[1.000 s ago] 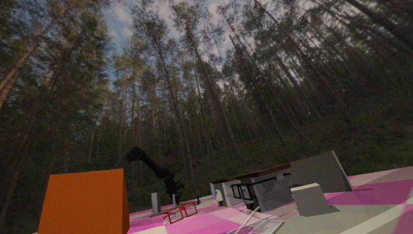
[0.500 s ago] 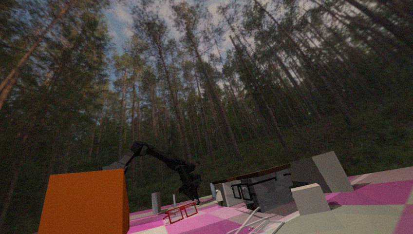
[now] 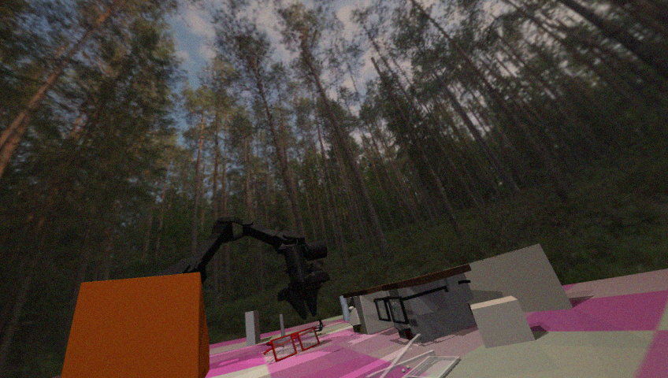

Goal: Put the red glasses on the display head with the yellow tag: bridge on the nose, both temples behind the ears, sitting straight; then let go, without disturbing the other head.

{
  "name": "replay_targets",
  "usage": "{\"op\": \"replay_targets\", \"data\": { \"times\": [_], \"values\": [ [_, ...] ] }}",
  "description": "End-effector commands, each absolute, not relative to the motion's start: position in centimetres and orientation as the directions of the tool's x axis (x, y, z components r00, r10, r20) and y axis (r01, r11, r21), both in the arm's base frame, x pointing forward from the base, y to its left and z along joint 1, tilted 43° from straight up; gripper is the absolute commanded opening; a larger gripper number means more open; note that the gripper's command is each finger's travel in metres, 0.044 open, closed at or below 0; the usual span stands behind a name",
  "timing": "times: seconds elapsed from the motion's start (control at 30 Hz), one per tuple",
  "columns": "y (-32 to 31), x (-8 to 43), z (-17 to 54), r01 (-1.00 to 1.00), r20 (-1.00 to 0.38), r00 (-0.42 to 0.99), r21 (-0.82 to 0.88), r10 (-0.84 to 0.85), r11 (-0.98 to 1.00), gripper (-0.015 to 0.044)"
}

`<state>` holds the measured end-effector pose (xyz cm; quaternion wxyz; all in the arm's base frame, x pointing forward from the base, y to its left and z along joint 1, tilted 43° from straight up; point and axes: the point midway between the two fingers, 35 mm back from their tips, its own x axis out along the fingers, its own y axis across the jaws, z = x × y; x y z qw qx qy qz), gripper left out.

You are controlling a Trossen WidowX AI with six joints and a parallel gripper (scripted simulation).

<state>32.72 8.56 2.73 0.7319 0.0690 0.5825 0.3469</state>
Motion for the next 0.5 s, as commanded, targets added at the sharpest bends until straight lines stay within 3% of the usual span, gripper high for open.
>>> {"op": "replay_targets", "data": {
  "times": [0.0,0.1,0.33,0.43,0.47],
  "values": [
    [4.7,27.4,0.1,-0.462,-0.765,0.005,0.569,0.644,0.68,0.02],
    [3.5,24.7,-0.5,-0.478,-0.734,-0.009,0.6,0.679,0.642,0.02],
    [3.5,24.5,-0.5,-0.479,-0.732,-0.009,0.602,0.682,0.639,0.02],
    [3.5,24.5,-0.5,-0.479,-0.732,-0.009,0.602,0.682,0.639,0.0121],
    [3.5,24.5,-0.5,-0.479,-0.732,-0.009,0.602,0.682,0.639,0.012]
  ]
}}
